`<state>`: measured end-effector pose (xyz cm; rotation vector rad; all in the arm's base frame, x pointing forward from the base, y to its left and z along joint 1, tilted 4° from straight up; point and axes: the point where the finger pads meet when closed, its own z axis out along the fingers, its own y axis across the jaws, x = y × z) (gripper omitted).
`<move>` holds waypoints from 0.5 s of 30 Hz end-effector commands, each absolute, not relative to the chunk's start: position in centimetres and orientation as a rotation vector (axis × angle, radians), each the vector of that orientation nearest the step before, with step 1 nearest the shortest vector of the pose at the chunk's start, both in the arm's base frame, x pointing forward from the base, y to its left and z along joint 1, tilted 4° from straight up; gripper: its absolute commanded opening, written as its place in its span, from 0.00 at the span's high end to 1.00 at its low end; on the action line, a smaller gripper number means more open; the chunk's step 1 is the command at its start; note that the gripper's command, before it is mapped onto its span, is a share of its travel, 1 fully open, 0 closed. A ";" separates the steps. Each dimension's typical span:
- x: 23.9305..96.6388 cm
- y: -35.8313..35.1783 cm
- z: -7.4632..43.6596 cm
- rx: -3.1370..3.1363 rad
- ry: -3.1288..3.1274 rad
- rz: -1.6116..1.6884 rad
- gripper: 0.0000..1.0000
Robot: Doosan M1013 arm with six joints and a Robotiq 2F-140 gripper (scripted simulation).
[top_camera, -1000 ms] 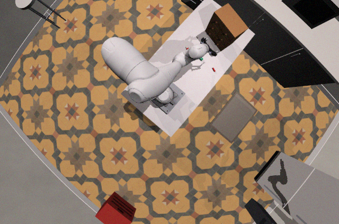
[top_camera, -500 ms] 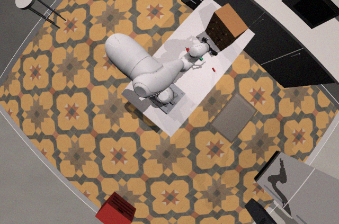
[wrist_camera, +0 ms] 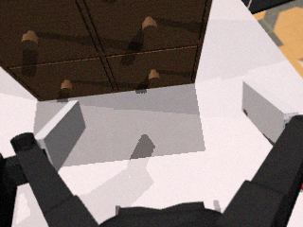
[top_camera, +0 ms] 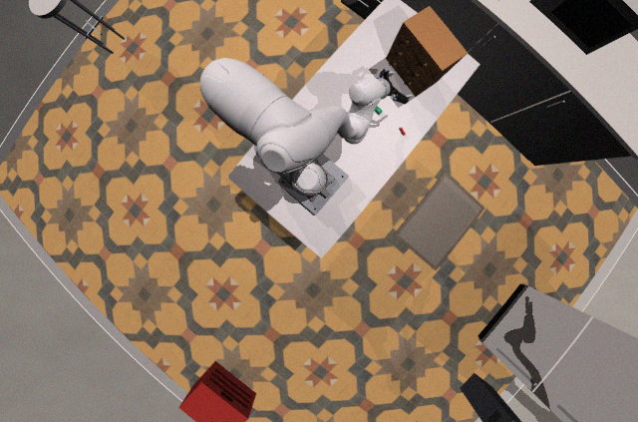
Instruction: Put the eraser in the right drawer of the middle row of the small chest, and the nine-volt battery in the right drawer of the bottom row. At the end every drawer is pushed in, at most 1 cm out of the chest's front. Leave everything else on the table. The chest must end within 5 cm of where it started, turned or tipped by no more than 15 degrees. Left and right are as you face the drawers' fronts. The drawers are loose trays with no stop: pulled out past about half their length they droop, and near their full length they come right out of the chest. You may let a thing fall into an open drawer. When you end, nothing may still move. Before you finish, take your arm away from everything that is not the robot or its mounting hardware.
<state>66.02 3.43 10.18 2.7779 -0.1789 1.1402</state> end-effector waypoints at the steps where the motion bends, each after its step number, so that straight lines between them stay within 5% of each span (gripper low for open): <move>1: 66.0 3.3 9.8 2.628 -0.160 1.521 0.00; 14: 66.1 3.3 9.7 2.552 -0.153 1.661 0.00; 15: 66.1 3.3 9.7 2.552 -0.153 1.661 0.80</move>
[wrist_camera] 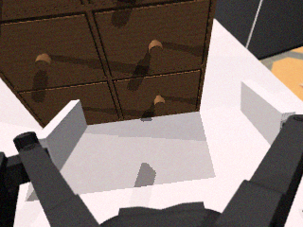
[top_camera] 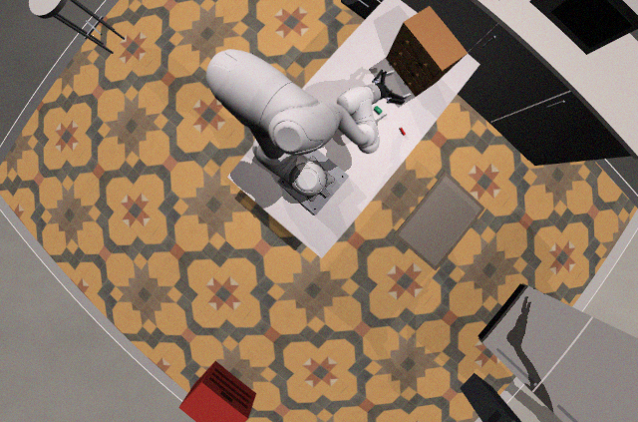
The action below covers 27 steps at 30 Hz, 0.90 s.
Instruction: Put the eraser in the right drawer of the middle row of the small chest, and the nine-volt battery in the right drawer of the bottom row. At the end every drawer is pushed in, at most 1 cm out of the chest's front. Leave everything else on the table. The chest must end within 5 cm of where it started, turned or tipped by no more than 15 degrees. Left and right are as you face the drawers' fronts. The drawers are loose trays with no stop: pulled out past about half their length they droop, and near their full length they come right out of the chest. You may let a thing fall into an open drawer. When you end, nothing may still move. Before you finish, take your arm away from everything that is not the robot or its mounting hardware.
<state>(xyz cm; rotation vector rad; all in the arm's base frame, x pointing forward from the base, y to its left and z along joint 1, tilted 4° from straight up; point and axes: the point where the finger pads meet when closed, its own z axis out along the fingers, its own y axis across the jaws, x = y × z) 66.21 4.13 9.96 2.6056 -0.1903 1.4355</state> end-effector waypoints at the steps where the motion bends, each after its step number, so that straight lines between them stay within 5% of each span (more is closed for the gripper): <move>1: 66.1 3.3 9.7 2.552 -0.153 1.661 0.80; 27: 66.3 3.3 9.6 2.552 -0.153 1.661 0.80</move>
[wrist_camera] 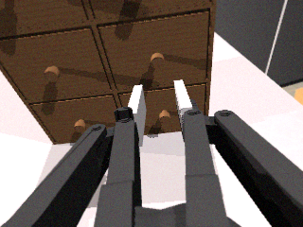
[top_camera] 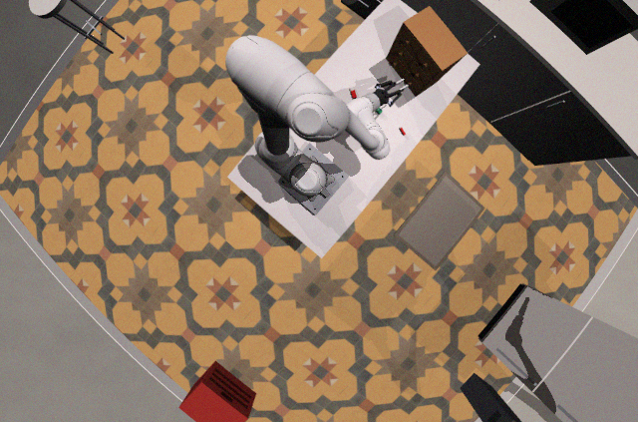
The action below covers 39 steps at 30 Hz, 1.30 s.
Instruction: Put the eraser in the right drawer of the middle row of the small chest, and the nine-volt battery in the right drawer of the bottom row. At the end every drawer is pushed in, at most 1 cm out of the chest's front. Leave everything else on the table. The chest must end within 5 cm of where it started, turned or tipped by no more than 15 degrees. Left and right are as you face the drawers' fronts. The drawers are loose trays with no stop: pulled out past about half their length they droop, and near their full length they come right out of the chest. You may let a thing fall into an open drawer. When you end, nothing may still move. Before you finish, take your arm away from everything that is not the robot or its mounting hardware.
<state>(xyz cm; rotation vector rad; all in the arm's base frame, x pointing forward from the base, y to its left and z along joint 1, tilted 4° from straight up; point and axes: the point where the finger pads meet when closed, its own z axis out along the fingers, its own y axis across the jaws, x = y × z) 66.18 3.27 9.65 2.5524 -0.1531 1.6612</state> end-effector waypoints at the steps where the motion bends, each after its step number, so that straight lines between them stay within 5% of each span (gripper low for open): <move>1: 66.4 3.2 9.6 2.552 -0.153 1.661 0.80; 39: 72.4 2.4 7.3 2.552 -0.153 1.661 0.80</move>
